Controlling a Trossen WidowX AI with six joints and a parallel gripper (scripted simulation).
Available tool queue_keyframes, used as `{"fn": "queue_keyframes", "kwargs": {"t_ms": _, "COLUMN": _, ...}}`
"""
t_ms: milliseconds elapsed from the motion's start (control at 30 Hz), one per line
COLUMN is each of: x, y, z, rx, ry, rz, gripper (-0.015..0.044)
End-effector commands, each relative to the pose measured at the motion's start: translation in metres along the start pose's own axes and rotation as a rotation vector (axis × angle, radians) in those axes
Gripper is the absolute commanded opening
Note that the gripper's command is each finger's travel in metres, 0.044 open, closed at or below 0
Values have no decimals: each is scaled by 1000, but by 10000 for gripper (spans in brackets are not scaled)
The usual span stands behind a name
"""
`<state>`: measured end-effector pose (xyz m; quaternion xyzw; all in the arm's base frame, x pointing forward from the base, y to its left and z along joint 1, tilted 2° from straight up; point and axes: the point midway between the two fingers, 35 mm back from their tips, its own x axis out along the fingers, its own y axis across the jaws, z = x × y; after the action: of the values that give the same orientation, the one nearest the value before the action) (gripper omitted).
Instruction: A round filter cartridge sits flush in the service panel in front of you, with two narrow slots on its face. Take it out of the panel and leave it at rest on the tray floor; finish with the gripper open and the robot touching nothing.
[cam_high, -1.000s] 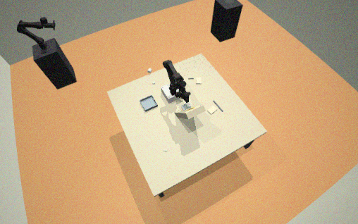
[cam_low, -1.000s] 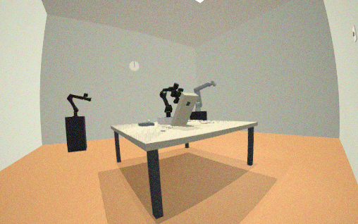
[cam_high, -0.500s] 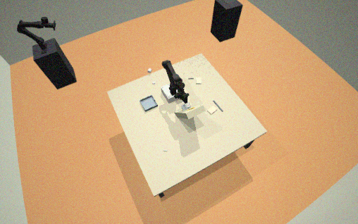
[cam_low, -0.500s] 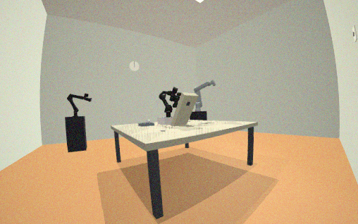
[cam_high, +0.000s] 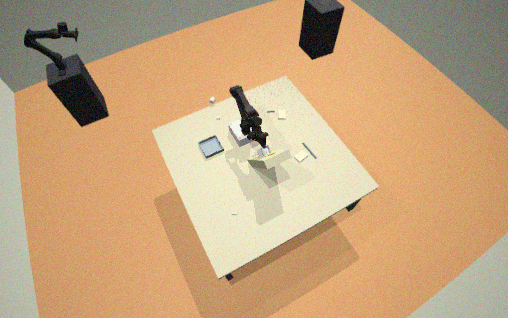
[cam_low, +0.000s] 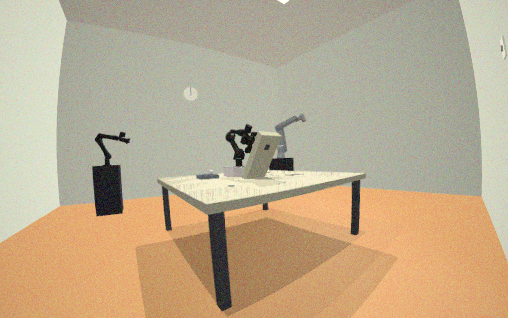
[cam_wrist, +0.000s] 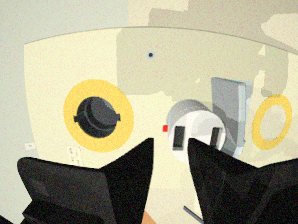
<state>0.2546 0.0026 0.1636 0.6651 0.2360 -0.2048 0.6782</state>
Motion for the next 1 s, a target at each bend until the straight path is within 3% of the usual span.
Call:
{"fn": "queue_keyframes", "kwargs": {"t_ms": 0, "x": 0, "y": -5, "z": -1, "rx": -5, "ry": 4, "rz": 14, "gripper": 113}}
{"fn": "queue_keyframes", "kwargs": {"t_ms": 267, "x": -10, "y": 65, "z": 1, "rx": -5, "ry": 4, "rz": 19, "gripper": 113}}
{"fn": "queue_keyframes", "kwargs": {"t_ms": 400, "x": -10, "y": 72, "z": 2, "rx": -6, "ry": 4, "rz": 20, "gripper": 113}}
{"fn": "queue_keyframes", "kwargs": {"t_ms": 733, "x": -58, "y": 133, "z": 4, "rx": -3, "ry": -1, "rz": 33, "gripper": 376}}
{"fn": "queue_keyframes", "kwargs": {"t_ms": 833, "x": -52, "y": 122, "z": 4, "rx": -143, "ry": 2, "rz": -8, "gripper": 305}}
{"fn": "queue_keyframes", "kwargs": {"t_ms": 967, "x": -37, "y": 91, "z": 2, "rx": -527, "ry": 38, "rz": -116, "gripper": 305}}
